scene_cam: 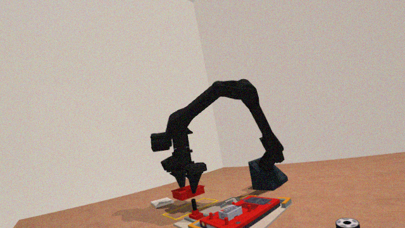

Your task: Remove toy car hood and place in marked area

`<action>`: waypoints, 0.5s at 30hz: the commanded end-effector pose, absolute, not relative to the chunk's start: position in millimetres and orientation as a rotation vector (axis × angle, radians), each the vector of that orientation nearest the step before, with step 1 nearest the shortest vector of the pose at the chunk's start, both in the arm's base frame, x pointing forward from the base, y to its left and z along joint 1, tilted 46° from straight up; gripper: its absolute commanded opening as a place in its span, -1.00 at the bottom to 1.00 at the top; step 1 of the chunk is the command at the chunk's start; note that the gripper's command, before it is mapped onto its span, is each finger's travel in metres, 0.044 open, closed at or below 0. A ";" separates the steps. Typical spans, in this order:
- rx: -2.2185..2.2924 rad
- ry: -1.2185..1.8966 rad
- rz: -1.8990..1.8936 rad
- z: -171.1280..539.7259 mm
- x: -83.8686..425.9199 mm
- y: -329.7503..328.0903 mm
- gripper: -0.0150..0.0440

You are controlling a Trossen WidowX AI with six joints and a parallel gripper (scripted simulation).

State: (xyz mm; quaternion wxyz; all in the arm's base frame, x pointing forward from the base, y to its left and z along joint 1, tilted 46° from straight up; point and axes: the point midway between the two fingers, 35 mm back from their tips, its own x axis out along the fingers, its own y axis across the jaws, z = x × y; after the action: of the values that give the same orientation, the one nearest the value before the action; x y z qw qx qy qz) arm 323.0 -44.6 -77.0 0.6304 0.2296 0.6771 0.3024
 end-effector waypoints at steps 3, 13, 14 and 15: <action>0.531 1.550 0.693 -79.4 322.5 -41.5 -0.49; 0.532 1.550 0.694 -83.3 321.5 -37.3 -0.49; 0.532 1.550 0.694 -83.7 321.4 -36.9 -0.49; 0.532 1.550 0.694 -84.0 321.3 -36.5 -0.49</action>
State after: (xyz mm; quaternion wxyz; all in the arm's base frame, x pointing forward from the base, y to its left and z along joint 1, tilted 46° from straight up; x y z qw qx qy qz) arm 321.7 -38.5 -82.8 0.6303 0.2298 0.6770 0.3027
